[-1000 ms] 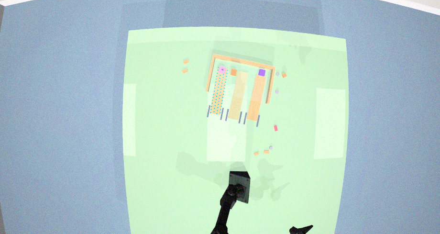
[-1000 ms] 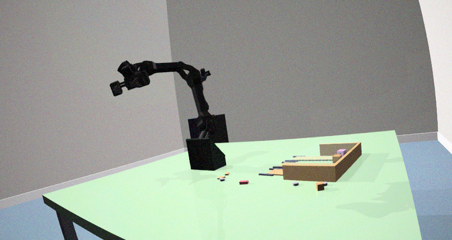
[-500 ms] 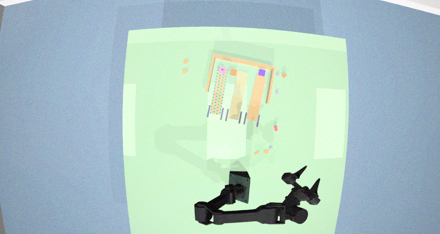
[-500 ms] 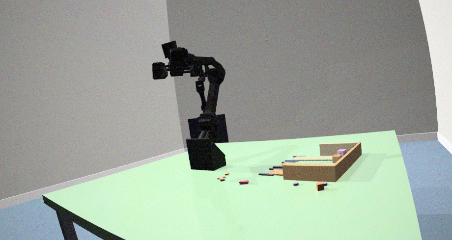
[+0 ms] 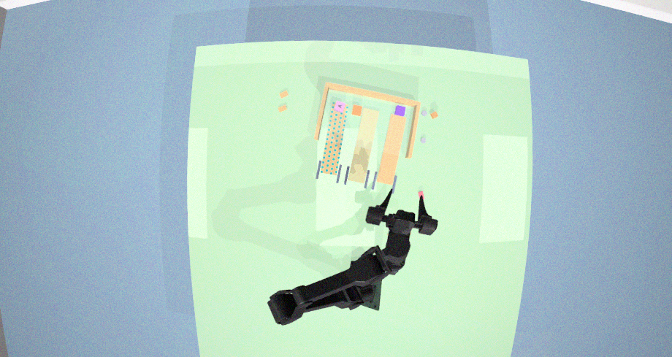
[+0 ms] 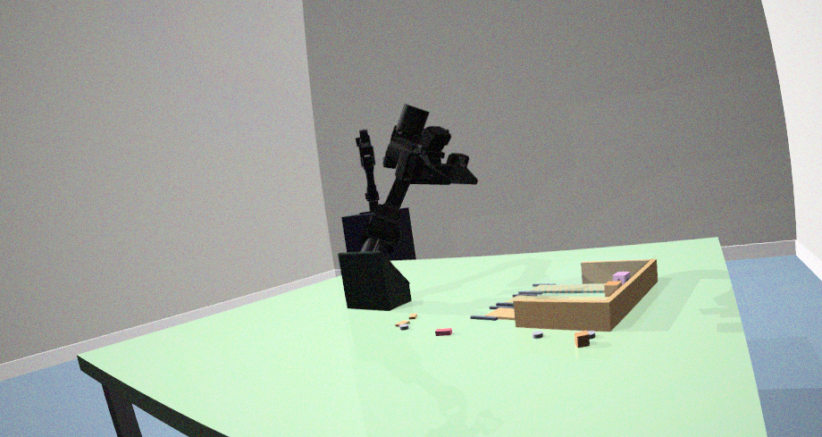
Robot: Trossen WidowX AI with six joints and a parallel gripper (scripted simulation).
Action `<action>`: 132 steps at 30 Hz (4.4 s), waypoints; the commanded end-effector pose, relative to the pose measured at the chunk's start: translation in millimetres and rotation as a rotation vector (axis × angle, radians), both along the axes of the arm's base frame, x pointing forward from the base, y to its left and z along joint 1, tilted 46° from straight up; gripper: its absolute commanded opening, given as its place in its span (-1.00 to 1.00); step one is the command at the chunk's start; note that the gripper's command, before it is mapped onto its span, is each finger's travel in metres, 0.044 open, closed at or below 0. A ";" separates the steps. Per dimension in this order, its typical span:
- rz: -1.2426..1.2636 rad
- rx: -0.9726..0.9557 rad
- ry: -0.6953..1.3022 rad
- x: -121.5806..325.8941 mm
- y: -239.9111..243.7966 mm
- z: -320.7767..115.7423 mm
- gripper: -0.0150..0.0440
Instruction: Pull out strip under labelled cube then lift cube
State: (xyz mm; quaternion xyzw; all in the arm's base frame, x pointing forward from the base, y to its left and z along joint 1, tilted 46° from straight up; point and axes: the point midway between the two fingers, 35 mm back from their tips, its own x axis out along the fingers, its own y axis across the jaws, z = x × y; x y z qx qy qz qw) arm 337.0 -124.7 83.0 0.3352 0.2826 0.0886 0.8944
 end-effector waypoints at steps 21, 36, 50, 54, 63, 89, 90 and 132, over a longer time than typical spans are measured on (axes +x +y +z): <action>0.280 0.115 -0.020 -1.9 121.9 9.9 0.60; 0.591 0.120 0.464 57.2 223.2 9.1 -0.49; 0.767 0.101 0.762 43.5 291.4 30.1 -0.49; 0.767 0.100 0.762 43.4 295.6 25.8 -0.49; 0.767 0.100 0.762 42.9 305.7 14.9 -0.49; 0.768 0.102 0.761 37.4 334.2 -16.2 -0.49; 0.768 0.103 0.761 37.1 335.3 -17.4 -0.49; 0.768 0.103 0.761 36.3 339.4 -21.9 -0.49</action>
